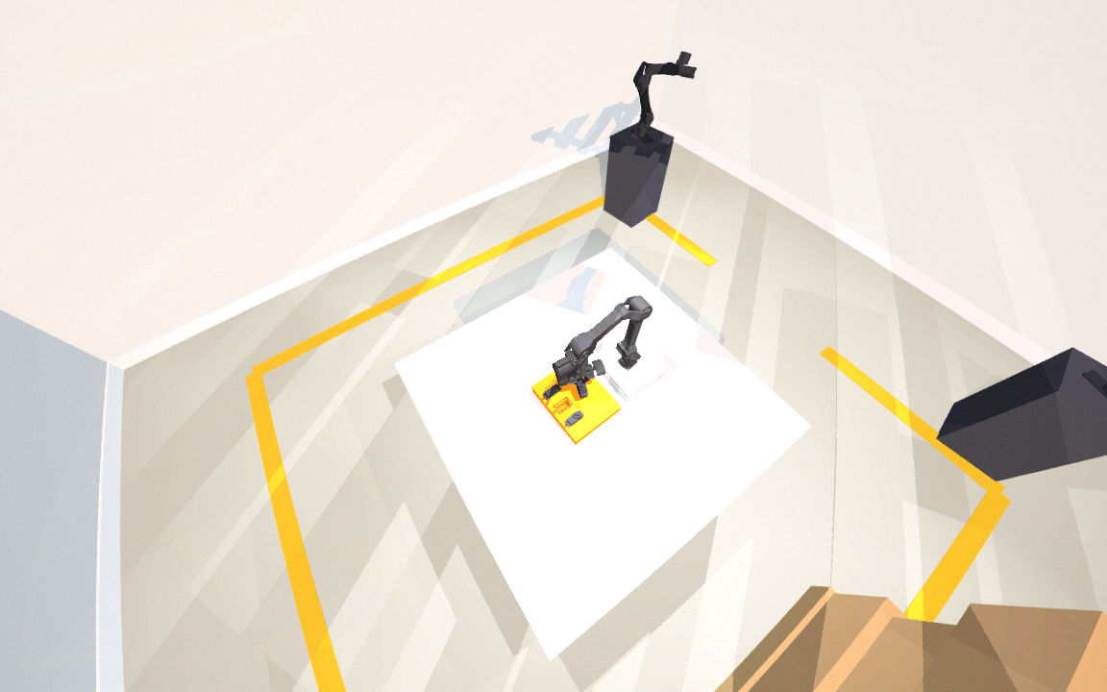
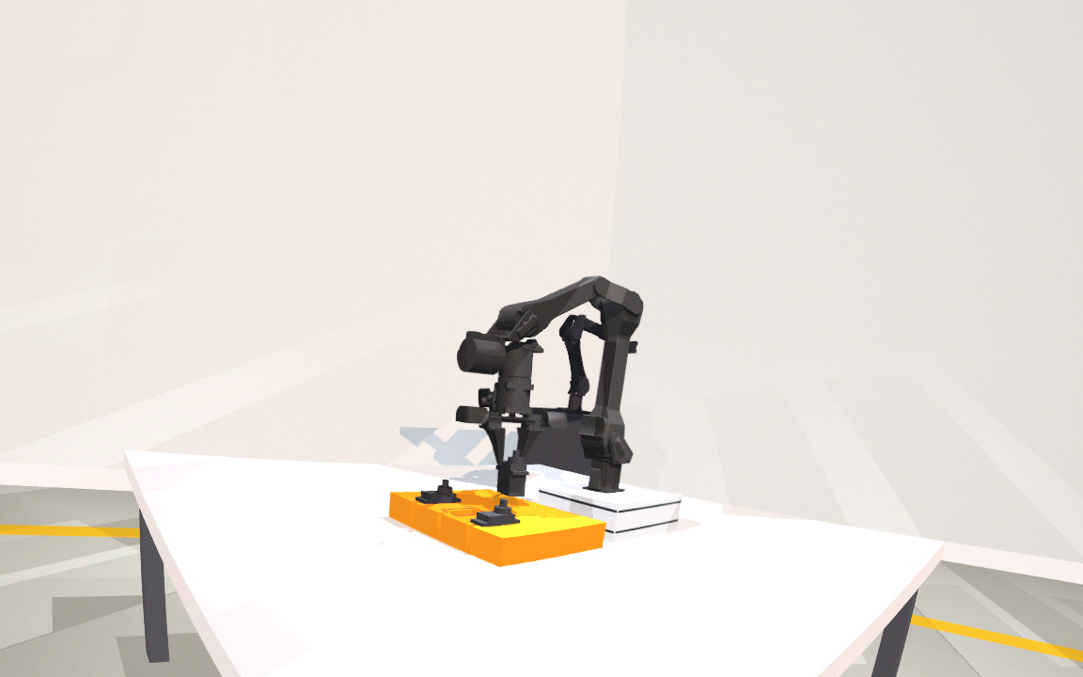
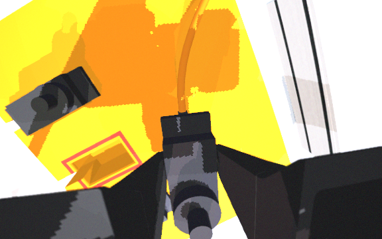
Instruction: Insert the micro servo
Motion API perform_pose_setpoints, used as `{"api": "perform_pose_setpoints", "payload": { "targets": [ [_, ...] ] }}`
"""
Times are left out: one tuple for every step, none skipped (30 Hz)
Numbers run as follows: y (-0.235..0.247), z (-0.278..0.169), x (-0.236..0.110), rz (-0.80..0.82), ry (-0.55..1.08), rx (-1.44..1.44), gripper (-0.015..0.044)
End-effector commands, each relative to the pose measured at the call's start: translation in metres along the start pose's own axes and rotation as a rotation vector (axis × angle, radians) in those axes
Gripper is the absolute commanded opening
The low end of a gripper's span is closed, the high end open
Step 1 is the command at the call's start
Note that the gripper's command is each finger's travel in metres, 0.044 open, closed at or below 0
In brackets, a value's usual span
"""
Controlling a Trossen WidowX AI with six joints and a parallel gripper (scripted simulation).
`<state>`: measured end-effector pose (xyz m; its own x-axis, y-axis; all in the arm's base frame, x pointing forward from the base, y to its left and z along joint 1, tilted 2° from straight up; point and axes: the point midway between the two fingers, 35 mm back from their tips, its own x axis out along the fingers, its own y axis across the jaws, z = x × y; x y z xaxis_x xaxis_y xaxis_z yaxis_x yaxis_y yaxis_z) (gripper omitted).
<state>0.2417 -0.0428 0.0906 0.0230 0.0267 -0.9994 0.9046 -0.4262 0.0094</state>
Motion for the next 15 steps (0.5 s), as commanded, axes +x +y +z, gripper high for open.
{"api": "perform_pose_setpoints", "payload": {
  "targets": [
    [0.0007, -0.0003, -0.0003, 0.005, -0.003, -0.138, 0.0000],
    [0.0006, -0.0003, -0.0003, 0.005, -0.004, -0.173, 0.0000],
    [0.0006, -0.0004, -0.0003, 0.005, -0.004, -0.208, 0.0000],
    [0.0006, -0.0004, -0.0003, 0.005, -0.005, -0.243, 0.0000],
    [0.0006, -0.0005, -0.0003, 0.004, -0.005, -0.277, 0.0000],
    [0.0005, -0.0006, -0.0003, 0.004, -0.006, -0.312, 0.0000],
    [0.0005, -0.0006, -0.0003, 0.004, -0.006, -0.347, 0.0000],
    [0.0005, -0.0007, -0.0003, 0.004, -0.007, -0.382, 0.0000],
    [0.0005, -0.0007, -0.0003, 0.004, -0.007, -0.417, 0.0000],
    [0.0005, -0.0008, -0.0003, 0.004, -0.008, -0.451, 0.0000],
    [0.0004, -0.0008, -0.0003, 0.004, -0.008, -0.486, 0.0000],
    [0.0004, -0.0009, -0.0003, 0.003, -0.009, -0.521, 0.0000],
    [0.0004, -0.0009, -0.0003, 0.003, -0.009, -0.556, 0.0000],
    [0.0004, -0.0010, -0.0003, 0.003, -0.009, -0.591, 0.0000],
    [0.0003, -0.0011, -0.0003, 0.003, -0.010, -0.625, 0.0000]
  ]
}}
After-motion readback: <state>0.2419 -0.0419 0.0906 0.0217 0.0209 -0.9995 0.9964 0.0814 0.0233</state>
